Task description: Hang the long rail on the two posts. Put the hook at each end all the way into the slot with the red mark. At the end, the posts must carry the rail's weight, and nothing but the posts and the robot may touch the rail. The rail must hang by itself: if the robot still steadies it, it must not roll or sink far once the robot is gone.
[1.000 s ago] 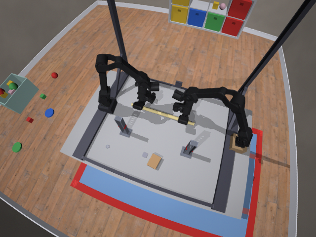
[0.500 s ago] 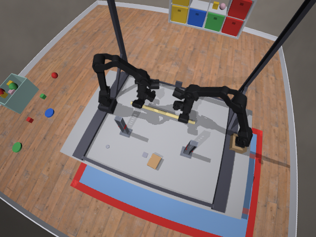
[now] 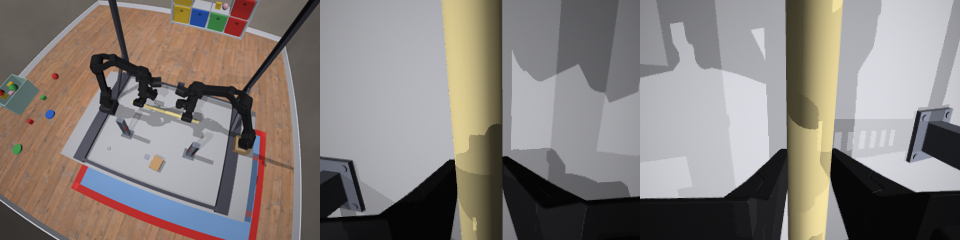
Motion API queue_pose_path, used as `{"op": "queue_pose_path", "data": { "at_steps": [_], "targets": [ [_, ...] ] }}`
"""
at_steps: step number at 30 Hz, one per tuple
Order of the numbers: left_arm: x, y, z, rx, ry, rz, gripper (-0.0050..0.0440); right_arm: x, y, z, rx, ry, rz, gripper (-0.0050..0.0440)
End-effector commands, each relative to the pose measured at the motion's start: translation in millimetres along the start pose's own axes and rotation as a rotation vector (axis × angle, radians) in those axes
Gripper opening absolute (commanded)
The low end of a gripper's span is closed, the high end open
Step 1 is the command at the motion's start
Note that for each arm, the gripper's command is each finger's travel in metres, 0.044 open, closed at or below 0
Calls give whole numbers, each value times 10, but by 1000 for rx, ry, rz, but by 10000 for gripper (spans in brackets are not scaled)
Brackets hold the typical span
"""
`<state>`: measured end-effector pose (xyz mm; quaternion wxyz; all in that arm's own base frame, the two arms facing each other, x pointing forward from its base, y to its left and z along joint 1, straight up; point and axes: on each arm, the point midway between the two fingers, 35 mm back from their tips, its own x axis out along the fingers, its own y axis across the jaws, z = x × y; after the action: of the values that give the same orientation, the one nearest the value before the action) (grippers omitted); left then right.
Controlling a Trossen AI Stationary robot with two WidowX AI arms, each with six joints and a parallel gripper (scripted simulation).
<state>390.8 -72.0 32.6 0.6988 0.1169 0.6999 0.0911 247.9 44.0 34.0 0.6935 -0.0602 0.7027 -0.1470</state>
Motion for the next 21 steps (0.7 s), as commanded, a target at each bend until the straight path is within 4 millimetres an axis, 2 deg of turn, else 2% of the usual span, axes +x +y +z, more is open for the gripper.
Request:
{"op": "queue_pose_path", "data": {
  "at_steps": [1,9,21],
  "targets": [
    [-165,32,22,-9,-31,-11,-50,-72,-8,15,3,-14,11,-50],
    [-165,35,22,-9,-31,-19,-50,-72,-10,15,3,-14,20,-50],
    [-158,103,24,-4,-31,-262,-50,-64,-83,16,2,-15,262,-50]
  ]
}}
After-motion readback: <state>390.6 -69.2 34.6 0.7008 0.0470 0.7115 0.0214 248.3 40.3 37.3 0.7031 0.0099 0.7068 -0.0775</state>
